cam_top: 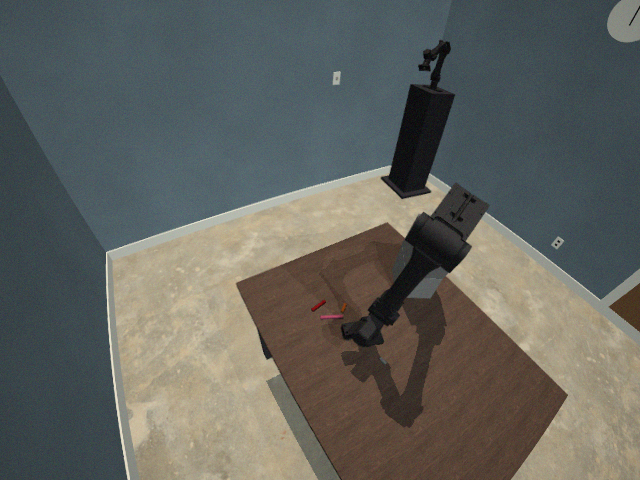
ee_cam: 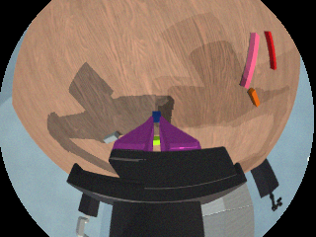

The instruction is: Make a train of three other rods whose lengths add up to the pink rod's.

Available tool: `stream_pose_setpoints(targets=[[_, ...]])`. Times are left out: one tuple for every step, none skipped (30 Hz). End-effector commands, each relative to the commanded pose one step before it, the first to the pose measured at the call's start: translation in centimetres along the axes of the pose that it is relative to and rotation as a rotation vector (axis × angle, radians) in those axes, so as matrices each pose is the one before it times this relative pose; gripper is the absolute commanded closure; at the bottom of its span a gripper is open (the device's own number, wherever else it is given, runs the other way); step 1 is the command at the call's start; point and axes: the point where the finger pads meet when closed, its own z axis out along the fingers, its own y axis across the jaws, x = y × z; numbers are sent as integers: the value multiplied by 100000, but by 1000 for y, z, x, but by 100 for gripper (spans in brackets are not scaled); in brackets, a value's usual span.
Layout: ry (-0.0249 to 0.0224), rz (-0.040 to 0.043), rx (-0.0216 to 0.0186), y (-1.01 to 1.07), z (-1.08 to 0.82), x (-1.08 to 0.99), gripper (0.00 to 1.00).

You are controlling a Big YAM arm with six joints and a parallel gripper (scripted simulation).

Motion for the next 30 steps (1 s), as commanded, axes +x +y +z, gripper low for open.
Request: stream_pose_setpoints(targets=[[-360,-1599,217,353,-279,-155,95],[2,22,1,2,0,-1,95],[1,11,0,0,0,0,95],[-1,0,-1,0,0,0,95],[-1,0,0,0,0,0,95],[1,0,1,0,0,0,95],[0,0,0,0,0,0,95],[-1,0,-1,0,0,0,95],[0,0,0,0,0,0,95],[1,0,0,0,0,0,95],[0,0,0,0,0,0,95],[0,0,0,0,0,0,95],[0,0,0,0,0,0,95],[0,0,0,0,0,0,95],[0,0,0,0,0,0,95],[0,0,0,0,0,0,95],[0,0,0,0,0,0,95],[0,0,0,0,0,0,95],[0,0,0,0,0,0,95],[0,0,0,0,0,0,95],[5,1,4,-2,5,2,95],[36,5,26,-14,34,17,95],[89,13,63,-35,84,42,95],[157,23,112,-62,149,75,95],[234,34,168,-93,222,112,95],[160,27,111,-70,223,91,95],[-213,-14,-169,57,56,-41,95],[-260,29,-201,54,63,-61,95],[0,0,0,0,0,0,95],[0,0,0,0,0,0,95]])
